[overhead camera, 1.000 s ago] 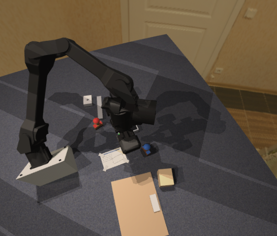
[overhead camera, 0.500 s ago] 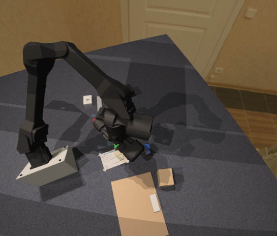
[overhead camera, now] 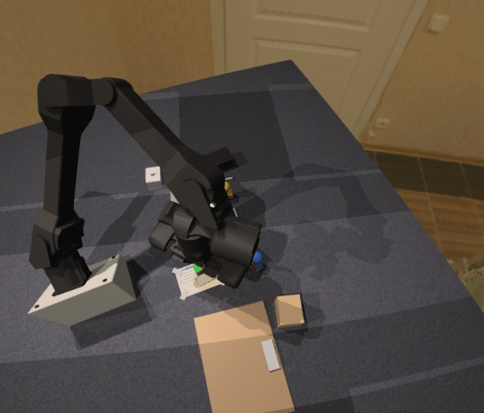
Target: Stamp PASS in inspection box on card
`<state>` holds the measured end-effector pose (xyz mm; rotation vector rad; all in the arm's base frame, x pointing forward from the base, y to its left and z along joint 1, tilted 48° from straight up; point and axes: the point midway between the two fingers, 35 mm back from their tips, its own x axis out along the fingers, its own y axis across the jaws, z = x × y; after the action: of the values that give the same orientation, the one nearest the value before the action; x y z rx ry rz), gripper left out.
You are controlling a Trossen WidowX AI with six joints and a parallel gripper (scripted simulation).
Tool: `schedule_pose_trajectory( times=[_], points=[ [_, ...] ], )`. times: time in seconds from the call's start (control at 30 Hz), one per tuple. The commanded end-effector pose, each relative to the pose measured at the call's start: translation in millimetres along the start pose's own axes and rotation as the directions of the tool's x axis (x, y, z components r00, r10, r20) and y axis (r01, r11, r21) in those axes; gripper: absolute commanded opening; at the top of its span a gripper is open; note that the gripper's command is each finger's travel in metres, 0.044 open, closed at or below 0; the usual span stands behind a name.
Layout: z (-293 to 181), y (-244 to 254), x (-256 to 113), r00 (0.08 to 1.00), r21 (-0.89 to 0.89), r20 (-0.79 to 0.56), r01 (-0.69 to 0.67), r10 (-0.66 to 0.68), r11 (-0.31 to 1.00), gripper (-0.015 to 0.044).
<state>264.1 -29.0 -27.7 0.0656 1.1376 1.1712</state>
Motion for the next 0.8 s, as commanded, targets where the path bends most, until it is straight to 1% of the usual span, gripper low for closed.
schedule_pose_trajectory(
  times=[0.0,0.77],
  points=[
    [-1.7,-0.4,2.4,1.000,-0.018,-0.002,0.000,0.000,1.000,0.0000],
    [-1.3,-1.8,17.8,1.000,-0.017,0.001,0.000,0.000,1.000,0.0000]
  ],
)
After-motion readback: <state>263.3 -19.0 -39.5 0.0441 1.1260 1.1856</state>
